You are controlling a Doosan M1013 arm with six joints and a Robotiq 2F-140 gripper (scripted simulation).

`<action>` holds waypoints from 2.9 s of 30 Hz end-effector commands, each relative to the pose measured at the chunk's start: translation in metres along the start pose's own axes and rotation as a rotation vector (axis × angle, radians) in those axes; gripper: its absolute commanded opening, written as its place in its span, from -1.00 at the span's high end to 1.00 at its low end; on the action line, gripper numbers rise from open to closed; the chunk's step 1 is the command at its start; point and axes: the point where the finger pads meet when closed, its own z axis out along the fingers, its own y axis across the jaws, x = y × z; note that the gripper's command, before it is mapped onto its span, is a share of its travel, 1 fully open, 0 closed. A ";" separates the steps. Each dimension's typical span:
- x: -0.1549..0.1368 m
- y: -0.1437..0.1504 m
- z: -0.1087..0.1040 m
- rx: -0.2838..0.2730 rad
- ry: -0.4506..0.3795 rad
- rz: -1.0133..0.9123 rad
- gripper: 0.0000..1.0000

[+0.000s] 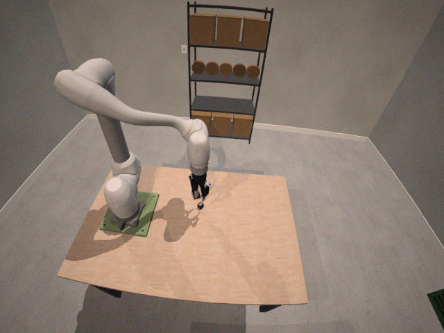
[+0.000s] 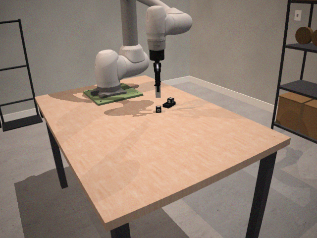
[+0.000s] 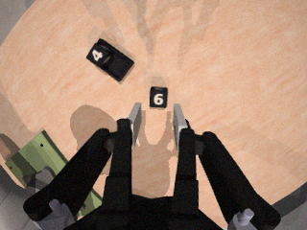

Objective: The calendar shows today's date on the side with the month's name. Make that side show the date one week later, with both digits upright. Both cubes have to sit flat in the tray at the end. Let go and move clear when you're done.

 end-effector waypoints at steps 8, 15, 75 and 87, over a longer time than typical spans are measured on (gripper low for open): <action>0.000 0.000 0.000 0.000 0.000 0.000 0.30; 0.000 0.000 0.000 0.000 0.000 0.000 0.30; 0.000 0.000 0.051 0.000 0.000 0.000 0.30; 0.000 0.000 0.052 0.000 0.000 0.000 0.30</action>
